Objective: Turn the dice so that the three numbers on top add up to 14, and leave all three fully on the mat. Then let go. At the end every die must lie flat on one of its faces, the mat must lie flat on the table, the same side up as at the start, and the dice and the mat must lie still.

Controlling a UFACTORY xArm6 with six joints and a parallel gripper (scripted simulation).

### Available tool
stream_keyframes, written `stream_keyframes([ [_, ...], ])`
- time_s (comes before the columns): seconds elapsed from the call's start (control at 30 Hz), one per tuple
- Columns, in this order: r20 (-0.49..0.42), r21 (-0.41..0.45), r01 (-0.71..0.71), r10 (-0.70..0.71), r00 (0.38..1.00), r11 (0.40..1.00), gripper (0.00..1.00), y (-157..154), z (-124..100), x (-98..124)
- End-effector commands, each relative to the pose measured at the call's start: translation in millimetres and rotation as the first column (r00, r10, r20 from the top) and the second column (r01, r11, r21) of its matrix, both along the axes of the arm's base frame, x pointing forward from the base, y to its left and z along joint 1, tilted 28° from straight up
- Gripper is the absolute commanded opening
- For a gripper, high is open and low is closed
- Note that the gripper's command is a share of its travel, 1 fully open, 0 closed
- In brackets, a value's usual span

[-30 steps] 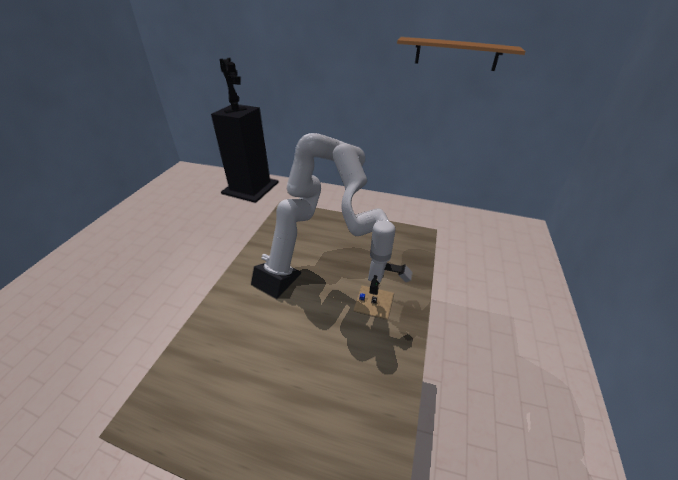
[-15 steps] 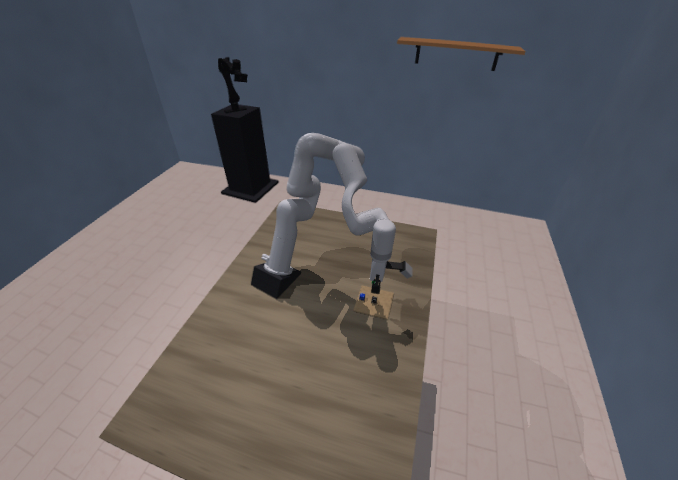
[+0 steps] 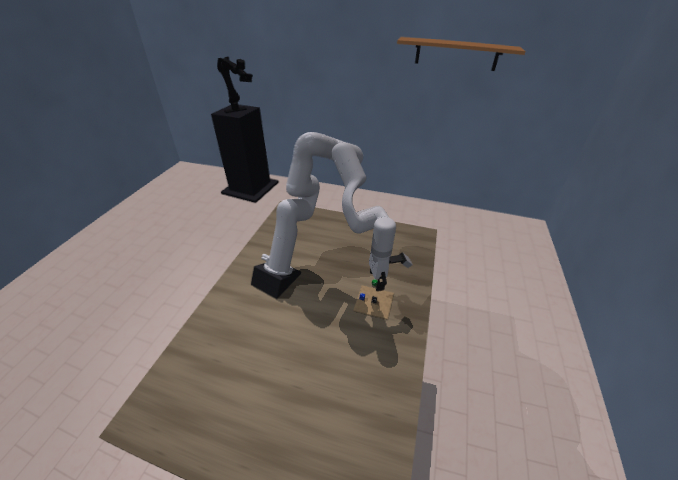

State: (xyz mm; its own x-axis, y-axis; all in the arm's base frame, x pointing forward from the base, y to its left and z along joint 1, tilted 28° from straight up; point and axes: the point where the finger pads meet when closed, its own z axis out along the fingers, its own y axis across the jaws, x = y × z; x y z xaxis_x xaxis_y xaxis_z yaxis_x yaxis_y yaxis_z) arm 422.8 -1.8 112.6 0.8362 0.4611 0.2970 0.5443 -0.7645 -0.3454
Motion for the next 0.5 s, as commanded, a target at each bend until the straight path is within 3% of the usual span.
stream_keyframes([
  [0.0, 0.088, -0.012, -0.15, 0.151, 0.985, 0.989, 1.0, 6.0, 3.2, -0.6],
  [0.17, 0.121, -0.025, -0.217, 0.218, 0.968, 0.976, 1.0, 9.0, 4.1, -1.4],
  [0.47, 0.227, -0.085, -0.435, 0.443, 0.867, 0.896, 1.0, 19.4, 7.0, -4.5],
])
